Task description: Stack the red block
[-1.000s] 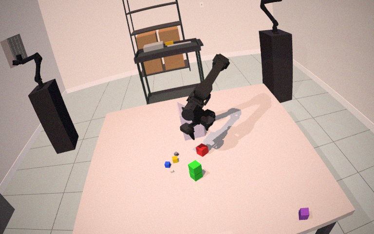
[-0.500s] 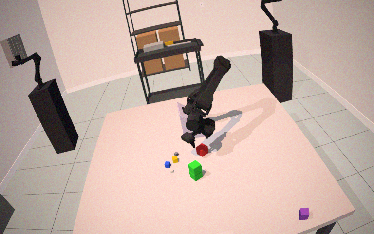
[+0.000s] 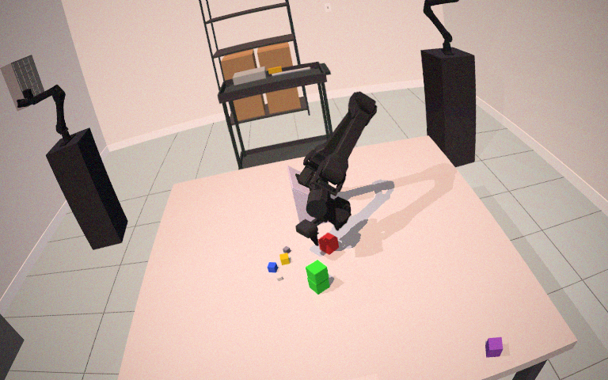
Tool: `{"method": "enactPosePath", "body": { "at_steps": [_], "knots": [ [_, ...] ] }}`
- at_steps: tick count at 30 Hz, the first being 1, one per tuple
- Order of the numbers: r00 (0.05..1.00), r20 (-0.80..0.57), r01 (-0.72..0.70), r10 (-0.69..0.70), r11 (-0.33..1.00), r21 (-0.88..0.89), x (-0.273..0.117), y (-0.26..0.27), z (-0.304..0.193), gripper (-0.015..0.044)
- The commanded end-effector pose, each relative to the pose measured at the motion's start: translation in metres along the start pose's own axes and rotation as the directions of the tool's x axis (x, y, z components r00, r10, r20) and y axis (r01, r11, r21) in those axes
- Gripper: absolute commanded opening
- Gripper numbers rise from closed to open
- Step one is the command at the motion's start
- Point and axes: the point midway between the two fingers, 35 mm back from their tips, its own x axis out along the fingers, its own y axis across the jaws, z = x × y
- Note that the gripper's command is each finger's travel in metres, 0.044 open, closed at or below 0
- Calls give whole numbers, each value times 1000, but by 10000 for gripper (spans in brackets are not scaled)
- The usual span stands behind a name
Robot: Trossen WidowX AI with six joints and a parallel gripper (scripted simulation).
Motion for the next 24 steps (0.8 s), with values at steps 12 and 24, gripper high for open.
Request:
{"method": "enactPosePath", "body": {
  "at_steps": [12,24],
  "knots": [
    [1000,0,-7,7,1000,5,26,1,-1,440],
    [1000,1,-10,10,1000,5,42,3,-2,440]
  ]
}}
